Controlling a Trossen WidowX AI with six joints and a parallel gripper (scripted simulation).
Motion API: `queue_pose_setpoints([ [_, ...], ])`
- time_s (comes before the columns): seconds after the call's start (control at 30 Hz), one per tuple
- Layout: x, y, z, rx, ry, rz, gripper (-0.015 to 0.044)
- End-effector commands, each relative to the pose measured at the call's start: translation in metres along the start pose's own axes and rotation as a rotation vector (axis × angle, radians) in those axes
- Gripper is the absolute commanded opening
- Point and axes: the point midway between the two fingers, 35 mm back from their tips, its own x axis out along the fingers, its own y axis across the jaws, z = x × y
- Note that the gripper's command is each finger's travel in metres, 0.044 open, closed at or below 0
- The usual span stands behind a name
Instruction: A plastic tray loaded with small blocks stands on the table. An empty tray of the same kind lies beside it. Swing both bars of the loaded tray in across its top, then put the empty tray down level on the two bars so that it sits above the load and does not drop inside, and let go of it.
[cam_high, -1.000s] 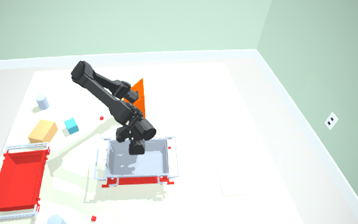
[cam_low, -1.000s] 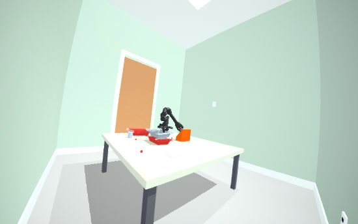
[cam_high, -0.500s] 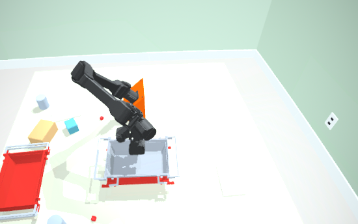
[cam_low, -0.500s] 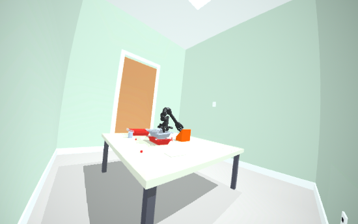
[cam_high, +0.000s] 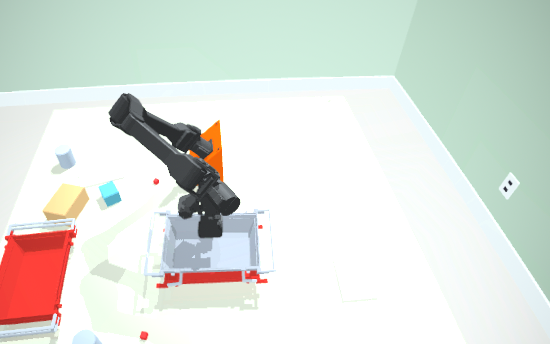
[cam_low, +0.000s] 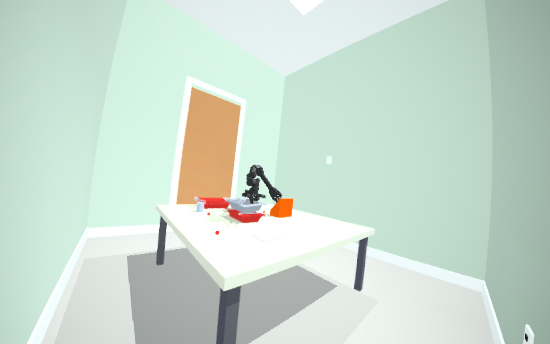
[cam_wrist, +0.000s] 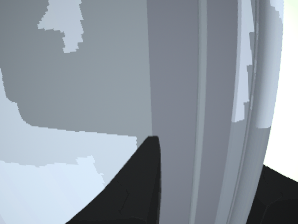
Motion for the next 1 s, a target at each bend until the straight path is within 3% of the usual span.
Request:
queue_pose_setpoints([
  [0.0,0.0073,-0.0040,0.0015,-0.007,-0.002,-0.015,0.0000],
  [0.97,0.0133,-0.0072,0.0027,-0.011,-0.003,-0.025,0.0000],
])
